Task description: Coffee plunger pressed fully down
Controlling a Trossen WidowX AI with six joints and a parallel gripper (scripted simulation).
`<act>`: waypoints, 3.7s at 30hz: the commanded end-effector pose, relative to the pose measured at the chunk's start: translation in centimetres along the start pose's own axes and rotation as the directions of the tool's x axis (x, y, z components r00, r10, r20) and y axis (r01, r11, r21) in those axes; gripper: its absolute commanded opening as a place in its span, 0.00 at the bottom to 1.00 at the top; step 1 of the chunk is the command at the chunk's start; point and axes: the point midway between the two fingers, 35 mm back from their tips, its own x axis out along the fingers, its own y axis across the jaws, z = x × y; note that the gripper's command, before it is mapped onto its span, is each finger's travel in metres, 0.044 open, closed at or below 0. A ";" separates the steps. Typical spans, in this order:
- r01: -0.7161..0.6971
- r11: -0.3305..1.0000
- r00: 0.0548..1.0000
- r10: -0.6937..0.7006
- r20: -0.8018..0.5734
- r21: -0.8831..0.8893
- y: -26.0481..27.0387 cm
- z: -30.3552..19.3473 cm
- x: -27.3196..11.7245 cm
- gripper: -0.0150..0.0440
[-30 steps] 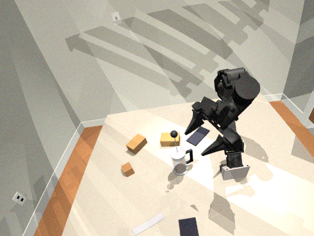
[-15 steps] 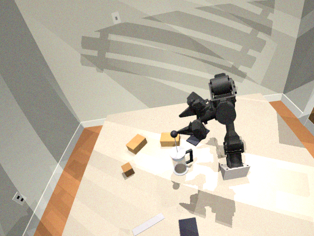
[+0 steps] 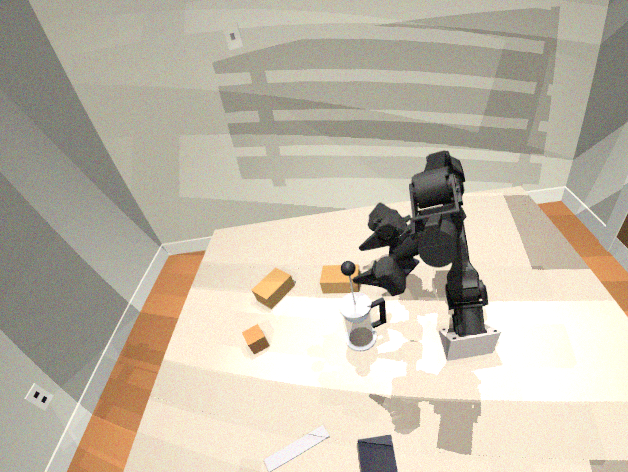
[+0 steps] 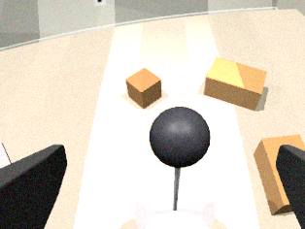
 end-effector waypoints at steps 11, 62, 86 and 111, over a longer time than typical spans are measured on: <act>0.027 1.000 1.000 -0.028 -0.011 -0.011 -0.1 0.0 2.1 1.00; 0.039 0.999 0.999 -0.039 -0.034 -0.012 0.0 -2.5 4.8 0.47; 0.035 0.999 0.999 -0.036 -0.034 -0.012 0.0 -5.8 7.0 0.47; 0.047 0.999 0.999 -0.047 -0.013 -0.014 -0.7 -7.3 8.5 0.47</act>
